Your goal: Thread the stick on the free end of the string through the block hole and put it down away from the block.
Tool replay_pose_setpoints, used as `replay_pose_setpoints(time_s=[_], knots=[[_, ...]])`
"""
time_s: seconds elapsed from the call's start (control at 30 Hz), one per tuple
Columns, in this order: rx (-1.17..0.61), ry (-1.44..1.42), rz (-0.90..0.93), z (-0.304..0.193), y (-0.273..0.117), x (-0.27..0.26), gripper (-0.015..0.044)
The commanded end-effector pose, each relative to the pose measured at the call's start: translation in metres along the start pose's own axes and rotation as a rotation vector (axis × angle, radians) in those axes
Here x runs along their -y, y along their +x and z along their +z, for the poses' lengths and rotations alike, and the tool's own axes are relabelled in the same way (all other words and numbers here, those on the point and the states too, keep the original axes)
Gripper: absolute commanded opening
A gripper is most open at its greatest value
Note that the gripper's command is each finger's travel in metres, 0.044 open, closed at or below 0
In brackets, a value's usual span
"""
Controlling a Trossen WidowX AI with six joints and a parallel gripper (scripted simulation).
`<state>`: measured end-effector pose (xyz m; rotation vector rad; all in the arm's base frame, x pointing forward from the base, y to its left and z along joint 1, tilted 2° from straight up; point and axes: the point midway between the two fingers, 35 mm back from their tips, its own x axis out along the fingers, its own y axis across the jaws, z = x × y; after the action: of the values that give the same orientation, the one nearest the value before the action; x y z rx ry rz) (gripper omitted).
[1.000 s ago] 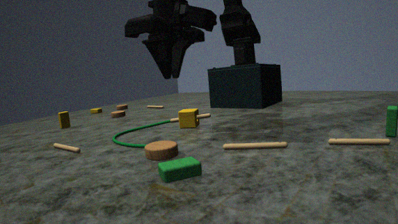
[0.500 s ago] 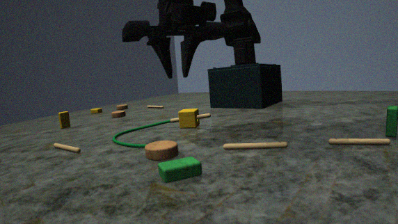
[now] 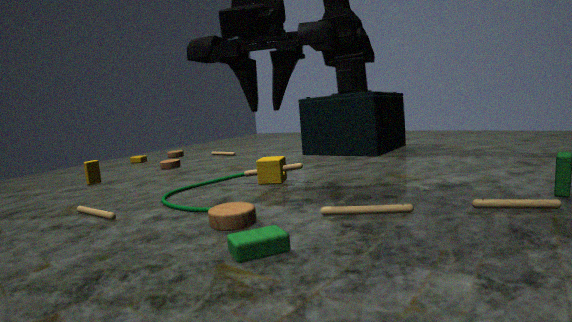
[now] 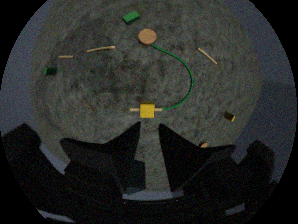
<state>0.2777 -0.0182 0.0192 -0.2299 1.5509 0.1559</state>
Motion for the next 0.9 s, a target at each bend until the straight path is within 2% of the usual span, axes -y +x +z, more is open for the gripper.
replay_pose_setpoints(time_s=[0.0,0.5,0.87], knots=[[-0.006,0.793,0.018,-0.002,-0.001,-0.018,0.0123],[-0.019,1.501,0.018,-0.004,-0.001,-0.029,0.0123],[-0.02,1.527,0.018,-0.004,-0.001,-0.029,0.0123]])
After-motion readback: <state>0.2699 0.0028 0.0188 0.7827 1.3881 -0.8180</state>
